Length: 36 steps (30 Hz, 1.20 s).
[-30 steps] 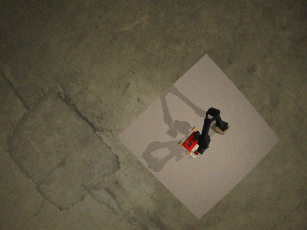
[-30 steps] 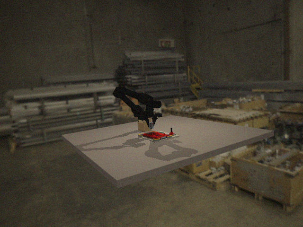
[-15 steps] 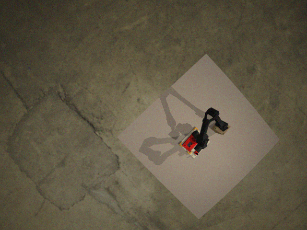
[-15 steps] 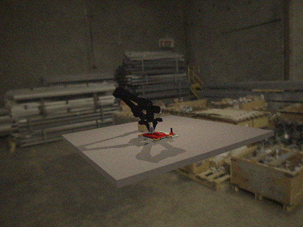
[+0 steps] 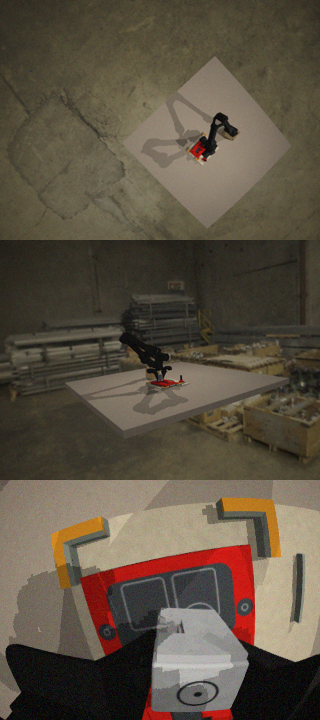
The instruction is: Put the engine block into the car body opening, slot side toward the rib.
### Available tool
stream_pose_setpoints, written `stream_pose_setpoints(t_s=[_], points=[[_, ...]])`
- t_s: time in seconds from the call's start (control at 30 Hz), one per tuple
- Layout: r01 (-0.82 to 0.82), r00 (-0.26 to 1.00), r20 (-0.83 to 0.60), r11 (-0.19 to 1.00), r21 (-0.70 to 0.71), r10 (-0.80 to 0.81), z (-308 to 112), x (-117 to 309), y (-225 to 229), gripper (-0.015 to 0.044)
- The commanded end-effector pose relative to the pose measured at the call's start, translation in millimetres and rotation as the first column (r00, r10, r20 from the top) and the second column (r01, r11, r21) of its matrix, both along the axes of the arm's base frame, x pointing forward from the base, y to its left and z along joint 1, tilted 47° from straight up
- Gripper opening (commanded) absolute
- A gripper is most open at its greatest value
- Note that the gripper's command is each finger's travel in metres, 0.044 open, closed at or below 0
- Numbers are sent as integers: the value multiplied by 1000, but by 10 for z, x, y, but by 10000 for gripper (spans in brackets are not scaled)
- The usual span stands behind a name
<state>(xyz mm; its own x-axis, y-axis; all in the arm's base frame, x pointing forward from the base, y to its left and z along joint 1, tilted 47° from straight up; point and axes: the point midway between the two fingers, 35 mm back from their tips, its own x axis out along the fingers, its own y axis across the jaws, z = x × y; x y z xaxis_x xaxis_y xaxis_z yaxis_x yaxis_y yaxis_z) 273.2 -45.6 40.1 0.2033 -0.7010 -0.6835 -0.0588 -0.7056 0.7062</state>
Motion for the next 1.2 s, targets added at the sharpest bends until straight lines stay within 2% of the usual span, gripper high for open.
stream_pose_setpoints(t_s=[0.0,0.43,1.17], points=[[2,1000,0,1000,3,-2,0,0,-1,105],[2,1000,0,1000,3,-2,0,0,-1,440],[3,1000,-12,1000,-4,-3,285,-80,293,440]])
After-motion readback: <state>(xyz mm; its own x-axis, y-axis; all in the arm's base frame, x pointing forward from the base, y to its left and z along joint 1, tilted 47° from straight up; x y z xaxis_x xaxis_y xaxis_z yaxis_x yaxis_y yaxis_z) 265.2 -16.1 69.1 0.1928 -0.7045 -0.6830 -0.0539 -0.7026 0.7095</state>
